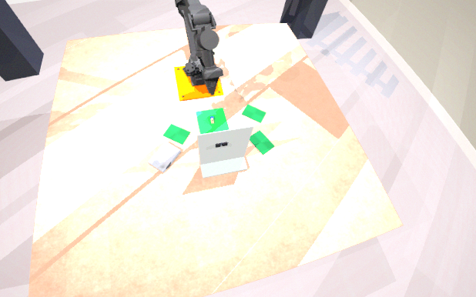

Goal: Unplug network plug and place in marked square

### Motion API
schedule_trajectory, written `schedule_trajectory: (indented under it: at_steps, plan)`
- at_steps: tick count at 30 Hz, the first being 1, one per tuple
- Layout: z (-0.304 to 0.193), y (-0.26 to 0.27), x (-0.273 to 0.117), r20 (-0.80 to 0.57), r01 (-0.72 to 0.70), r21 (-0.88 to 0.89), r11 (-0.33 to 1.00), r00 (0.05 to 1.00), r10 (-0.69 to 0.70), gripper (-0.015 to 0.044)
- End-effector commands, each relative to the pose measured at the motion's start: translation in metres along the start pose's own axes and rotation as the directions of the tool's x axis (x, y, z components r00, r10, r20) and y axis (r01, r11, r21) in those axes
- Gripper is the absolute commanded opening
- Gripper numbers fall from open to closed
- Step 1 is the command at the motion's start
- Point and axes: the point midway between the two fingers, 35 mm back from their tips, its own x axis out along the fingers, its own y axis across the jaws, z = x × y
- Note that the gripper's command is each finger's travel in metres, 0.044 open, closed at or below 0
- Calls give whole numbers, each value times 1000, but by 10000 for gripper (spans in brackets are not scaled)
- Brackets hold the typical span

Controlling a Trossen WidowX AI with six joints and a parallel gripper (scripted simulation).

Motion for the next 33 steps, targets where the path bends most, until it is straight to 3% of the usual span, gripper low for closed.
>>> schedule_trajectory:
  at_steps: [1, 27, 33]
  plan:
    - [0, 6, -8, -3, 5, -3, 1000, 1000, -5, 156]
    - [-1, 41, -63, -6, 6, -5, 1000, 1000, -6, 156]
    - [-1, 41, -63, -6, 6, -5, 1000, 1000, -6, 314]
